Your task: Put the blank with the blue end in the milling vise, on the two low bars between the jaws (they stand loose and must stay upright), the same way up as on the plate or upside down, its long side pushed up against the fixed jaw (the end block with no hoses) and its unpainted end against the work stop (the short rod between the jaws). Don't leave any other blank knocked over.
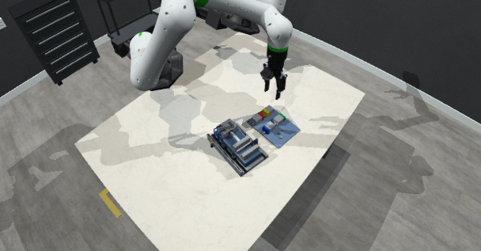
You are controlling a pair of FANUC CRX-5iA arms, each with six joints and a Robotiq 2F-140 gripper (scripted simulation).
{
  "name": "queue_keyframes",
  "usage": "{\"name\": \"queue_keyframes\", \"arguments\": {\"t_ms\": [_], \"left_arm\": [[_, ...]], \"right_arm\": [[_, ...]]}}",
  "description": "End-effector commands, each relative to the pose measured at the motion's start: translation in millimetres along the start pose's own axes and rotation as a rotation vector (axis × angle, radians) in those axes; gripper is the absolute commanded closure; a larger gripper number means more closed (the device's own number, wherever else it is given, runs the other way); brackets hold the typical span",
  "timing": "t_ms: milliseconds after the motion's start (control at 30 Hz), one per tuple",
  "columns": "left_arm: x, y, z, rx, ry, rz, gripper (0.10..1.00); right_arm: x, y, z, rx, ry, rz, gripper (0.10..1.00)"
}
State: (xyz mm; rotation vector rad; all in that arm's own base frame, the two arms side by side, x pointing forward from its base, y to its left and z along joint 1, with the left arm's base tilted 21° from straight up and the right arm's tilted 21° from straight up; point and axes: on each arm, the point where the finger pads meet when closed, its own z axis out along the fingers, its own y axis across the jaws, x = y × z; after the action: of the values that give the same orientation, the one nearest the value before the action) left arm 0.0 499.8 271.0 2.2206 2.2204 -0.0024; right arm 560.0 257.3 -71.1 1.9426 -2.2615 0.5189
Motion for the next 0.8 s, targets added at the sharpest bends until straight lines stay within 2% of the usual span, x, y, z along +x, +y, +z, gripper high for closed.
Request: {"name": "queue_keyframes", "arguments": {"t_ms": [0,467,567,767], "left_arm": [[0,0,-1,0.0,0.002,0.0,0.098],[0,0,-1,0.0,0.002,0.0,0.098],[0,0,-1,0.0,0.002,0.0,0.098],[0,0,-1,0.0,0.002,0.0,0.098]], "right_arm": [[0,-1,2,0.002,-0.002,0.0,0.573],[11,-12,46,0.003,-0.002,0.0,0.573],[12,-12,49,0.002,-0.002,0.0,0.573],[17,-18,72,0.002,-0.002,0.0,0.573]]}}
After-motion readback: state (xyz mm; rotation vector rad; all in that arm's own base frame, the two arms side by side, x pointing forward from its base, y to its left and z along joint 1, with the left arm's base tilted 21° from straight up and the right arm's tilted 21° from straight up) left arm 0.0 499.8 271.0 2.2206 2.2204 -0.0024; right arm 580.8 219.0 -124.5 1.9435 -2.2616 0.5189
